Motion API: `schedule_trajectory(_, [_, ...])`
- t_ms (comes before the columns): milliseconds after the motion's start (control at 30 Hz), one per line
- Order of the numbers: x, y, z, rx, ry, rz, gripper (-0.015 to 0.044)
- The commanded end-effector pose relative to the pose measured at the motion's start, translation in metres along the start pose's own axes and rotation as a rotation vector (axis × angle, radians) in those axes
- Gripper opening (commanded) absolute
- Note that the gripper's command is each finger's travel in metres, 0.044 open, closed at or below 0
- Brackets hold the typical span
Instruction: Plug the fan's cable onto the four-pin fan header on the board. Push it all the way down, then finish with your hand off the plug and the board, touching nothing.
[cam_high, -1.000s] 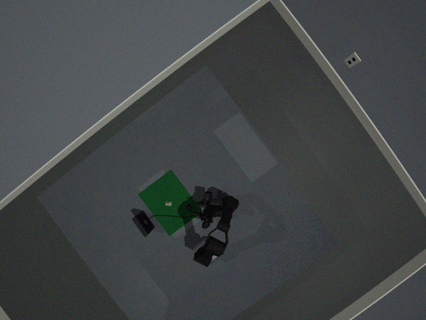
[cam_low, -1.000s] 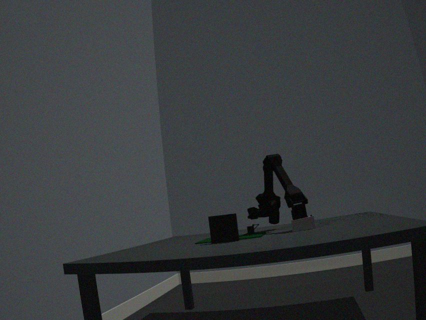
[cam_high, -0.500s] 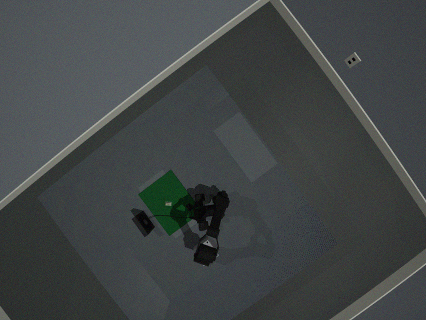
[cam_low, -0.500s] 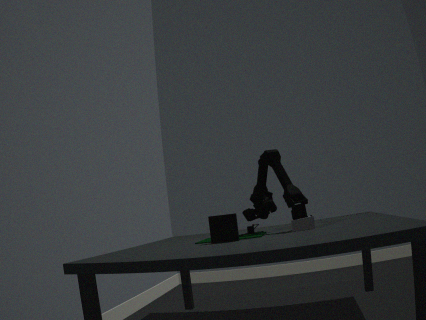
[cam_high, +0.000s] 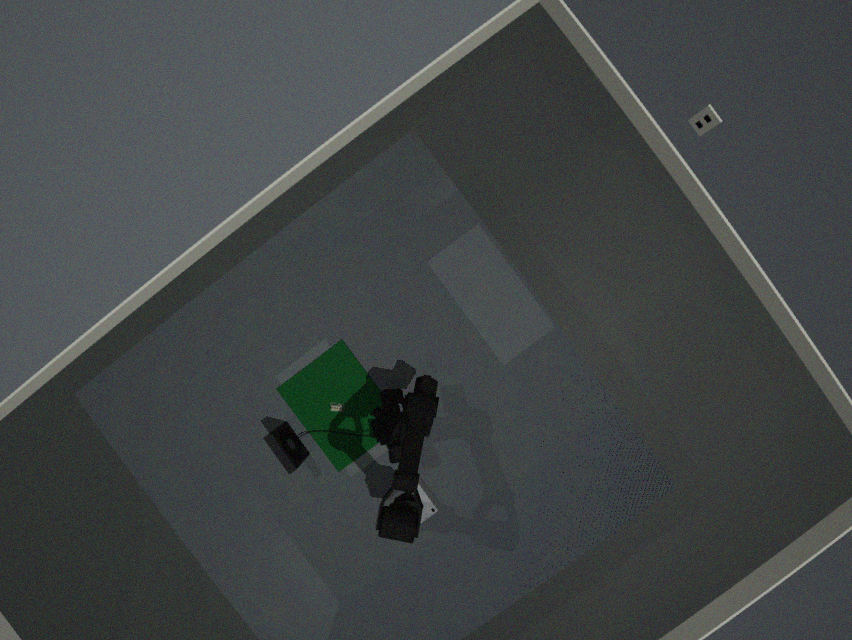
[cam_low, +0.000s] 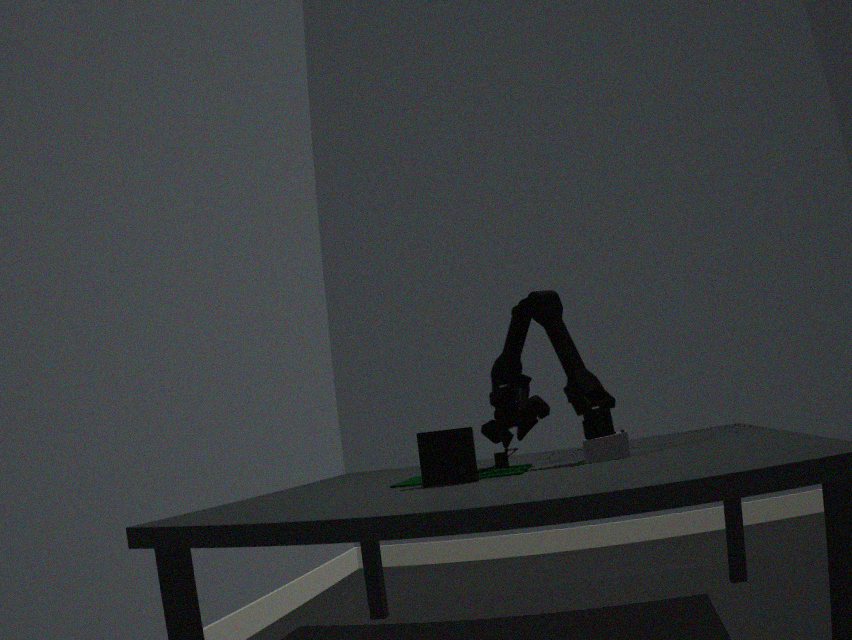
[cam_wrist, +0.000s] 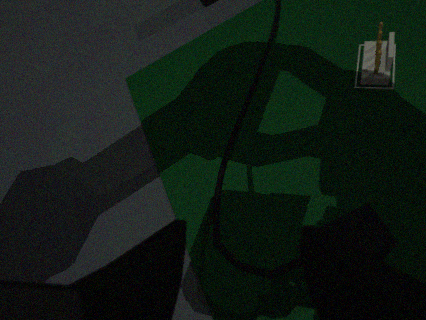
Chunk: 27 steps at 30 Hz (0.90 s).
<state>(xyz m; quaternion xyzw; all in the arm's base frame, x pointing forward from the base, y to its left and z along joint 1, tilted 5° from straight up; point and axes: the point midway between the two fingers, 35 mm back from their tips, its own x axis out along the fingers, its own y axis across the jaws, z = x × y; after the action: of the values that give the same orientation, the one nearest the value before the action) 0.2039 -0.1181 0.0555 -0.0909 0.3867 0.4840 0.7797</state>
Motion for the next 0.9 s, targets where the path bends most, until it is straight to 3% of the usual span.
schedule_trajectory(0, [0.0,-0.001,-0.001,0.019,0.08,0.0,0.0205])
schedule_trajectory(433, [-0.006,-0.009,0.001,0.104,0.37,-0.087,0.0205])
schedule_trajectory(867, [-0.022,-0.024,0.013,0.194,0.596,-0.302,0.0205])
